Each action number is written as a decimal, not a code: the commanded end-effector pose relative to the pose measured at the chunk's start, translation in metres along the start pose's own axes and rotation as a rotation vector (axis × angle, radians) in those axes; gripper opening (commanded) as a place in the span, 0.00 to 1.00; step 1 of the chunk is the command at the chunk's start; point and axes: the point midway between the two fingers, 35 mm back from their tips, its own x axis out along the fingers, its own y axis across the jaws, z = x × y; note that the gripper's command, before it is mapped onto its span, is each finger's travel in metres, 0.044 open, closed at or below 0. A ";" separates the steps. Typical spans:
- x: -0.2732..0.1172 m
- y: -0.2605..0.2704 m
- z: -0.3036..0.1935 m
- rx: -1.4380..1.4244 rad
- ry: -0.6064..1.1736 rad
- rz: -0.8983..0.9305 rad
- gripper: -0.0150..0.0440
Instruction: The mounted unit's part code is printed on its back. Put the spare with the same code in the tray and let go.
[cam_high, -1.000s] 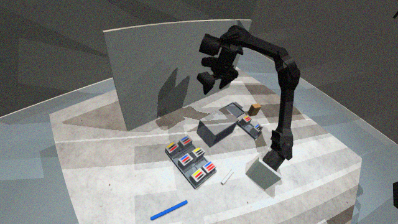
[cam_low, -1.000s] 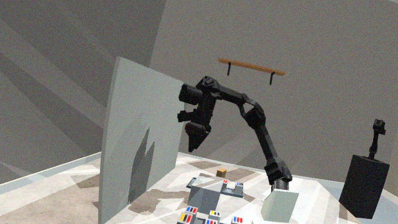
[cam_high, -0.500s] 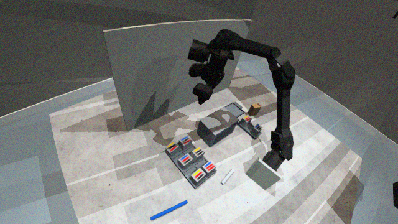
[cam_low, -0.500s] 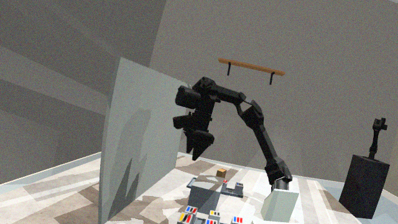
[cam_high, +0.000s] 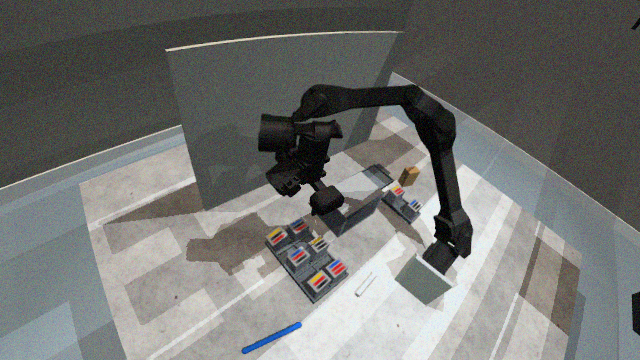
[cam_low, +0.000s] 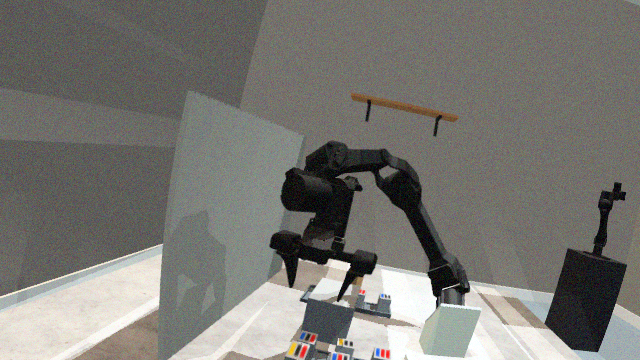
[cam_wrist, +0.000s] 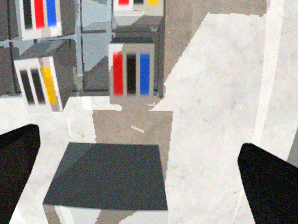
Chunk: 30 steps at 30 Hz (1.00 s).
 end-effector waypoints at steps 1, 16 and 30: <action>0.008 0.008 0.009 -0.102 0.008 0.012 1.00; 0.048 0.009 0.003 -0.102 0.009 0.011 0.76; 0.065 0.007 0.005 -0.102 0.009 0.011 0.76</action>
